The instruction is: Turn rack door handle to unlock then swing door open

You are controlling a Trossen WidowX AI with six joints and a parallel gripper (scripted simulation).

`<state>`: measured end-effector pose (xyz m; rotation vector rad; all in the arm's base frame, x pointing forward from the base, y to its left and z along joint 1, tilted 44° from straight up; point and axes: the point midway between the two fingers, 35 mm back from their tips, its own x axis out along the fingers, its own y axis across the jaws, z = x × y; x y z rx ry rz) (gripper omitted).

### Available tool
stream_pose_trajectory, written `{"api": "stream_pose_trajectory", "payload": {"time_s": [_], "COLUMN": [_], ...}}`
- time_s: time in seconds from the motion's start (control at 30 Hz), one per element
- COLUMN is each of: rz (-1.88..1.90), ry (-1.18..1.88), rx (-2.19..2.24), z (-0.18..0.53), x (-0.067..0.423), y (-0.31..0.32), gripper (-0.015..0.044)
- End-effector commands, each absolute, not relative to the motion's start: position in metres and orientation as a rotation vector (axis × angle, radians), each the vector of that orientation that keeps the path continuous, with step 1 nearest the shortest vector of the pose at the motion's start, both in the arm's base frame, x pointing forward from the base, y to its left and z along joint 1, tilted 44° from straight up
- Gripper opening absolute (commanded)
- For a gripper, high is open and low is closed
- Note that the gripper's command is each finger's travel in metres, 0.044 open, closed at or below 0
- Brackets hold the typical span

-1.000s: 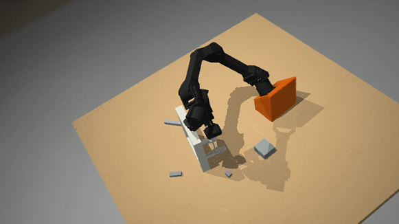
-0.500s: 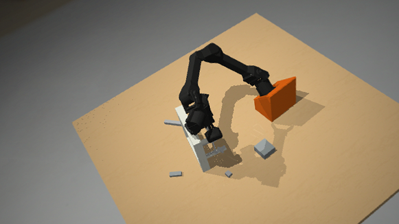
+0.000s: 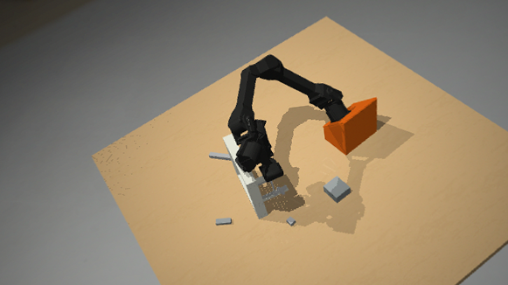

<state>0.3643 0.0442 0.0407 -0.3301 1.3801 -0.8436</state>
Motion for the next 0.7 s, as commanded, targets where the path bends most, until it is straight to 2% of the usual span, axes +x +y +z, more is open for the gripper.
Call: {"api": "stream_pose_trajectory", "payload": {"time_s": [0.0, 0.13, 0.3, 0.67], "rz": [-0.842, -0.842, -0.820, -0.433], "ry": [1.385, 1.385, 1.400, 1.608], "rx": [-0.333, -0.333, -0.358, -0.765], "z": [0.0398, 0.0398, 0.0398, 0.0398], "x": [0.3632, 0.3632, 0.3632, 0.3633], "y": [0.0437, 0.0437, 0.0437, 0.0437], "gripper": [0.0048, 0.0021, 0.0019, 0.0019]}}
